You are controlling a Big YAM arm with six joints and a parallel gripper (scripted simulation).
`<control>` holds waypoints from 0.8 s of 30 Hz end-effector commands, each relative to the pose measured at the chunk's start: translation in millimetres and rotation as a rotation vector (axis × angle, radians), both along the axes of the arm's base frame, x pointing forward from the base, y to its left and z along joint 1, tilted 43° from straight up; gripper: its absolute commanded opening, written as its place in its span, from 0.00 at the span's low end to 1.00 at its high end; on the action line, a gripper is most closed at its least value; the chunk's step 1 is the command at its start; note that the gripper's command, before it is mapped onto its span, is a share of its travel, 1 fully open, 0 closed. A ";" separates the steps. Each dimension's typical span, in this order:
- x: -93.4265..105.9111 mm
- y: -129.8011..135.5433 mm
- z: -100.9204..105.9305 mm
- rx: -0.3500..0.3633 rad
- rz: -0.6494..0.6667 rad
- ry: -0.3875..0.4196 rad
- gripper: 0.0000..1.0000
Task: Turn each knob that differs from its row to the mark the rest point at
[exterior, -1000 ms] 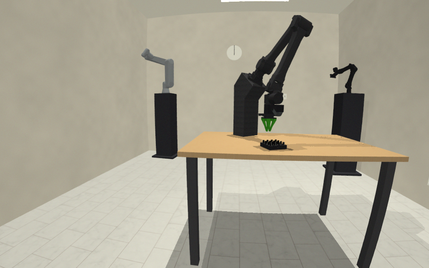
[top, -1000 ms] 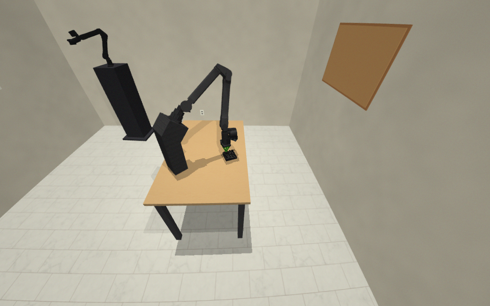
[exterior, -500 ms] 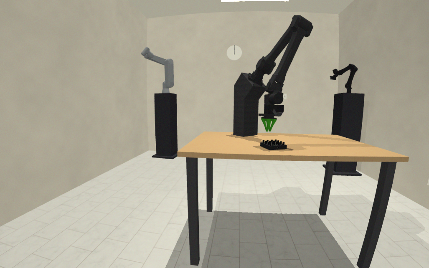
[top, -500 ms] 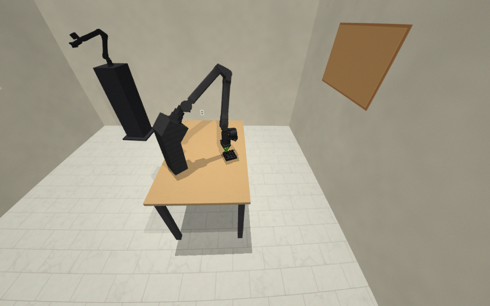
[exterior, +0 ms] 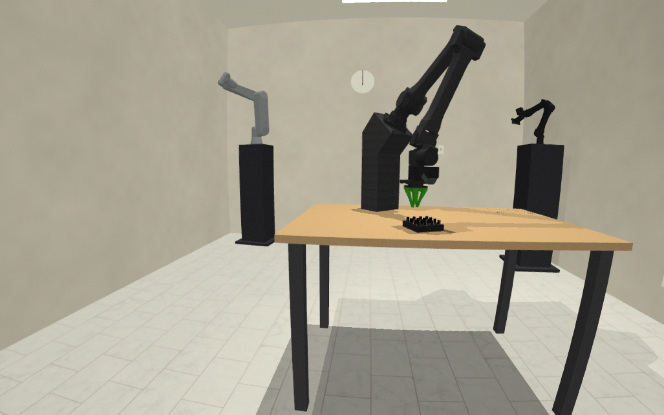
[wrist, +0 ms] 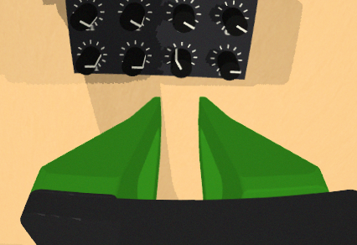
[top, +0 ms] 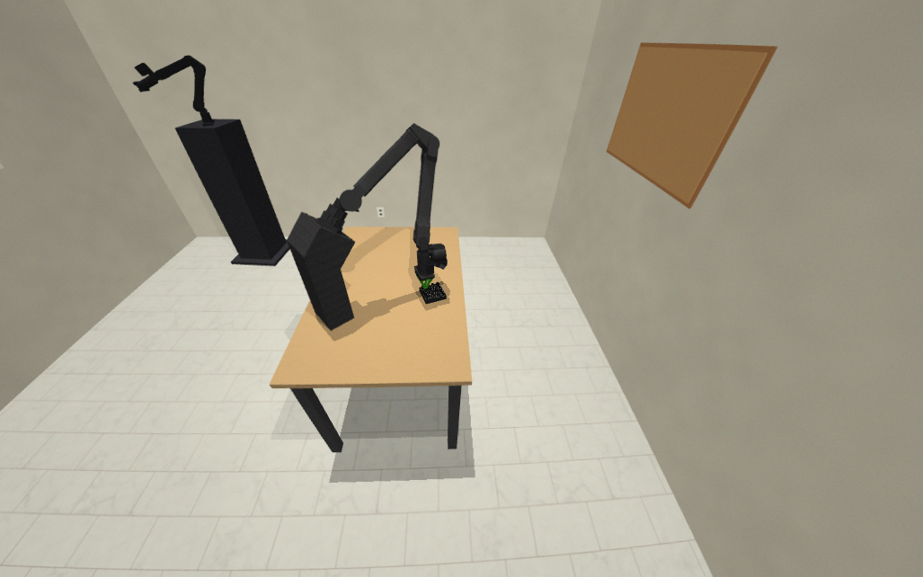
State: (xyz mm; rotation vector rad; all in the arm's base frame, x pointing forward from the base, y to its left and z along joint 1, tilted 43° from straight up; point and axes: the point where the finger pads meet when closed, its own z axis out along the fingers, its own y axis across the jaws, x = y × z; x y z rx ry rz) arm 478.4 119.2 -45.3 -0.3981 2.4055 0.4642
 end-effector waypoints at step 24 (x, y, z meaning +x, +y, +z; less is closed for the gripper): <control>17.3 16.0 -19.1 0.007 0.000 -0.007 0.18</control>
